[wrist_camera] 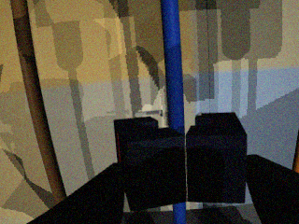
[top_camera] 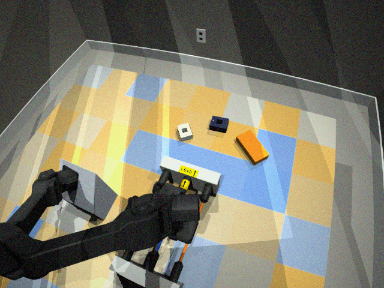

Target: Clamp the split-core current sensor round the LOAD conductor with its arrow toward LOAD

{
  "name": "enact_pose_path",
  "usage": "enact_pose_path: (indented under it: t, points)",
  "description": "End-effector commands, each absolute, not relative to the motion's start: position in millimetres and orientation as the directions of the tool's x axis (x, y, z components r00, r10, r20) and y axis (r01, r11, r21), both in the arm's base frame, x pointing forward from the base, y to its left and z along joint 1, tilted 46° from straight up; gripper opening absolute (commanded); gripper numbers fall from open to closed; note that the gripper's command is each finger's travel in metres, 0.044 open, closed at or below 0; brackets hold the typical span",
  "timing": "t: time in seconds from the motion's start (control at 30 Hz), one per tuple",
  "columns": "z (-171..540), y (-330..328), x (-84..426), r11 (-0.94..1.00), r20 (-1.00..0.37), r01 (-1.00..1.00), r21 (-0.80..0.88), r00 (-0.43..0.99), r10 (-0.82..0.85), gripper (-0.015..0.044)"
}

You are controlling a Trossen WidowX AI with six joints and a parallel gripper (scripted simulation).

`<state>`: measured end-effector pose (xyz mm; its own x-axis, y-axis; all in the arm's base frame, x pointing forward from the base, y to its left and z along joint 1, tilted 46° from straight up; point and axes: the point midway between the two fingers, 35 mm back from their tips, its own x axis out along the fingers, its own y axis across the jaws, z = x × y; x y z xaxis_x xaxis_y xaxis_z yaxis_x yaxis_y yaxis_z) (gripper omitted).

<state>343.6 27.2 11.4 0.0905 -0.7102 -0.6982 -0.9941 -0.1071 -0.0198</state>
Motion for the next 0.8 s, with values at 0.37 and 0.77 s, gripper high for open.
enact_pose_path:
  t: [0.37, 0.77]
  points:
    - [11.9, 27.6, 343.9, -0.107, -0.698, -0.994, -0.021, 0.091, -0.71, 0.0]
    - [11.9, 27.6, 343.9, -0.107, -0.698, -0.994, -0.021, 0.091, -0.71, 0.0184]
